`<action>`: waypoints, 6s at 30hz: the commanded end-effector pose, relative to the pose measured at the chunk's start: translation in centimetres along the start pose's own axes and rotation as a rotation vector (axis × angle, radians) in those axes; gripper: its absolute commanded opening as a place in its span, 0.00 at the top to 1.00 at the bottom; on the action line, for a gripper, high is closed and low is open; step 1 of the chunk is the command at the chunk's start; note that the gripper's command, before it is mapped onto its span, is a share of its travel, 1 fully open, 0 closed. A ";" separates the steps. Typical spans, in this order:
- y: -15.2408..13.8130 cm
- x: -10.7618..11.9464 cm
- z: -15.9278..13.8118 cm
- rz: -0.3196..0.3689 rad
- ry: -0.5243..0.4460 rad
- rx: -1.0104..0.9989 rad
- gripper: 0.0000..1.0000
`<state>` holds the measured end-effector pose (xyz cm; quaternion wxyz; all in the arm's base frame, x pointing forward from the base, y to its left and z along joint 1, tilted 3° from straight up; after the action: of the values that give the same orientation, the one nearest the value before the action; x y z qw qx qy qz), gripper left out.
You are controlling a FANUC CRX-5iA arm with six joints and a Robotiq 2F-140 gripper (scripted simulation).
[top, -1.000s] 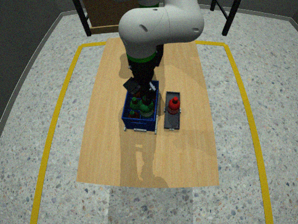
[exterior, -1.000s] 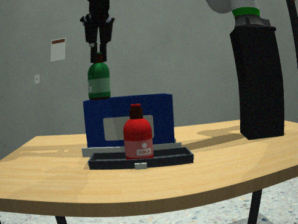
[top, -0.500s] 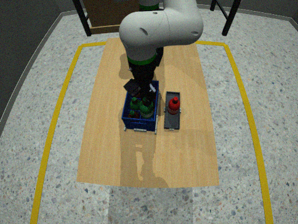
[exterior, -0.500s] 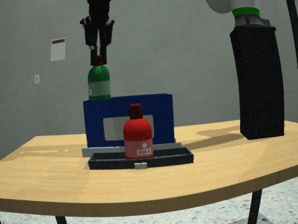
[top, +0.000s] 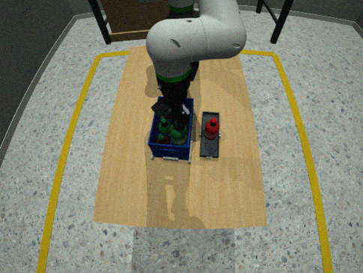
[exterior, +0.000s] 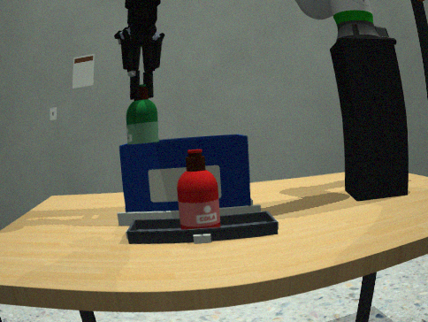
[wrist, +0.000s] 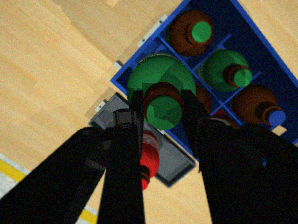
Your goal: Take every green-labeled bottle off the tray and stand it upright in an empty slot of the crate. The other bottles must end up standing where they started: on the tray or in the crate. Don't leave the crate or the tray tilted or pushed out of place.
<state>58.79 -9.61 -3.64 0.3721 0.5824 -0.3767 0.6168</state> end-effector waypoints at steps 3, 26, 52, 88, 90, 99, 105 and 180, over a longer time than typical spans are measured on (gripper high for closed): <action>-0.1 -0.4 0.1 0.002 0.001 0.000 0.90; -0.1 -2.6 0.1 0.002 0.001 0.000 0.90; -0.1 -5.5 0.1 0.002 0.001 0.000 0.90; -0.1 -9.1 0.1 0.002 0.001 0.000 0.90; -0.1 -9.1 0.1 0.002 0.001 0.000 0.90; -0.1 -9.9 0.1 0.002 0.001 0.000 0.90; -0.1 -10.3 0.1 0.002 0.001 0.000 0.90; -0.1 -12.4 0.1 0.002 0.001 0.000 0.90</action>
<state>59.36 -9.89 -16.10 0.3721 0.5823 -0.3767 0.6169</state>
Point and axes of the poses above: the point where the finger pads meet when closed, its own x axis back along the fingers, its own y axis across the jaws, z = x × y, the point moved 5 cm from there along x, back along the fingers, and after that the axes turned 6 degrees about -x, right-handed, at the moved point
